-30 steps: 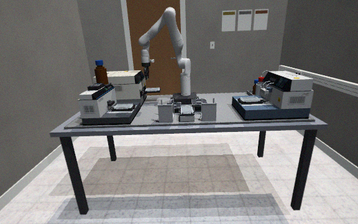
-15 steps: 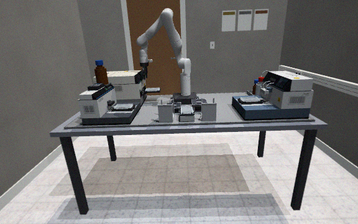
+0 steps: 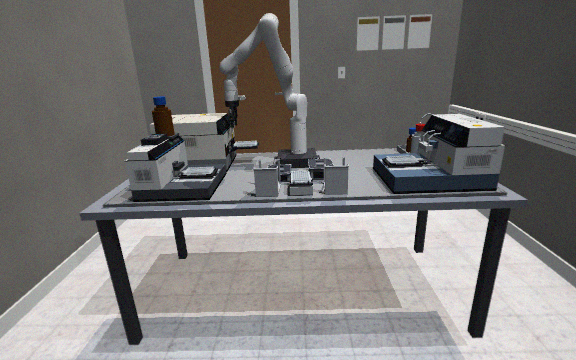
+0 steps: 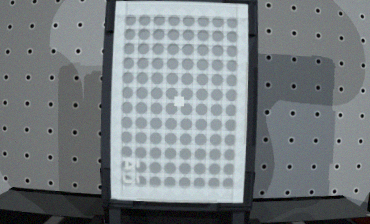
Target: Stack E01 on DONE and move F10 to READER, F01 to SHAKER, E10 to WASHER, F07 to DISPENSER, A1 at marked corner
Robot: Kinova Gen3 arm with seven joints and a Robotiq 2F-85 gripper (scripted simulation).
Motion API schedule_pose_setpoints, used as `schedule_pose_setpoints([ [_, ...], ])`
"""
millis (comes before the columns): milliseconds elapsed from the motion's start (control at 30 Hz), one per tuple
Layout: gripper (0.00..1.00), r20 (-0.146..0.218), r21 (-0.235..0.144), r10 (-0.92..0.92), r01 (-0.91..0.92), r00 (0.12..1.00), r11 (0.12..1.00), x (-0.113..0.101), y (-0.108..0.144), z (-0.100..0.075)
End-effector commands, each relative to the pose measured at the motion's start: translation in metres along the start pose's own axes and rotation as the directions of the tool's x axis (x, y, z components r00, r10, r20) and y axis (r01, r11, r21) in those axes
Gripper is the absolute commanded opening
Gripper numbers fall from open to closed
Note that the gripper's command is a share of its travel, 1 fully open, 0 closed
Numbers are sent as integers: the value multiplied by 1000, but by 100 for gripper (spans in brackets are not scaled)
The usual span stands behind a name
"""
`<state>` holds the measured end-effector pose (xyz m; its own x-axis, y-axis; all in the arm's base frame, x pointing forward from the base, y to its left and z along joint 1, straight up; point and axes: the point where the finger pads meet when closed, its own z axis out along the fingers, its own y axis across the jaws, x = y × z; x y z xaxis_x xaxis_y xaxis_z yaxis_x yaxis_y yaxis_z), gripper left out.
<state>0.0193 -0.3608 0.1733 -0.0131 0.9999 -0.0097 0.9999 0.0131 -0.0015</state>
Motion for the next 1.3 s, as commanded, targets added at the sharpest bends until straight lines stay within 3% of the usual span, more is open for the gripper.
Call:
schedule_pose_setpoints([
  [0,100,-1,0,2,-2,1000,1000,0,-1,0],
  [700,100,-1,0,2,-2,1000,1000,0,-1,0],
  [1267,100,2,5,7,-7,1000,1000,50,-3,0],
])
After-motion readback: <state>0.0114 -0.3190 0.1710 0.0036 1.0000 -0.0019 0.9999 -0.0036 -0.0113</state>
